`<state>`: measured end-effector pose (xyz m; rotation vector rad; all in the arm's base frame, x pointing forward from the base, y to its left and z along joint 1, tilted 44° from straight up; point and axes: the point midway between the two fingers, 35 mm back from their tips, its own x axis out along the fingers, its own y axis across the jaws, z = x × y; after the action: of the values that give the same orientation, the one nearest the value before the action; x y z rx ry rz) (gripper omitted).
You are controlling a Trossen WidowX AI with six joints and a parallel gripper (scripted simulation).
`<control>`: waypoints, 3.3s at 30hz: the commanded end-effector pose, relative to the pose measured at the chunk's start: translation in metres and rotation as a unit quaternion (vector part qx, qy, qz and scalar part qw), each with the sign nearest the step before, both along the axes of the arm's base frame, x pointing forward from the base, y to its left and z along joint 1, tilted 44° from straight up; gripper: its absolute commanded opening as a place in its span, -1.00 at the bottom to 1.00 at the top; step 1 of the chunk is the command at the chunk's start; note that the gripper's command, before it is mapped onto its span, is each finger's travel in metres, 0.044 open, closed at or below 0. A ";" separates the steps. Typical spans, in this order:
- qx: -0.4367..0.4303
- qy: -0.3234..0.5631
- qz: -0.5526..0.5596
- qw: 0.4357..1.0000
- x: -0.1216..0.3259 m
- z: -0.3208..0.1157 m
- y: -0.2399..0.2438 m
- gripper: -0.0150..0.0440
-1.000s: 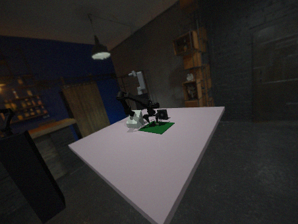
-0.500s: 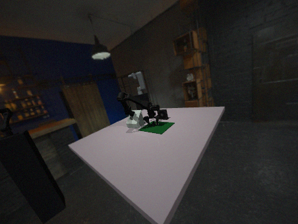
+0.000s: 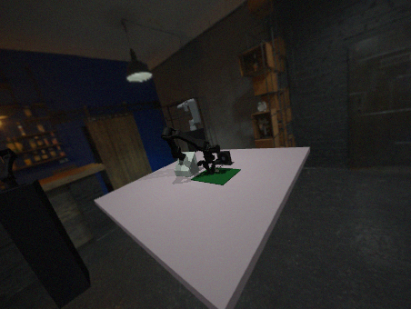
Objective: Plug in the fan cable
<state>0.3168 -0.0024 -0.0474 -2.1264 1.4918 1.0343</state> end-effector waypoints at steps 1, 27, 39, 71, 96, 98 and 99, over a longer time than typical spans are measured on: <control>0.000 -0.001 0.000 1.000 0.000 0.000 0.000 -0.25; 0.028 -0.106 -0.118 0.987 -0.007 0.028 0.042 -0.49; 0.065 -0.239 -0.264 0.932 -0.006 0.019 0.052 -0.49; 0.131 -0.481 -0.528 0.688 -0.005 -0.002 0.073 -0.49; 0.131 -0.482 -0.529 0.686 -0.010 -0.010 0.064 -0.49; 0.131 -0.482 -0.529 0.686 -0.009 -0.016 0.057 -0.49; 0.131 -0.482 -0.529 0.686 -0.009 -0.016 0.057 -0.49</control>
<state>0.3103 0.0624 -0.0566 -0.8658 1.4033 -0.2977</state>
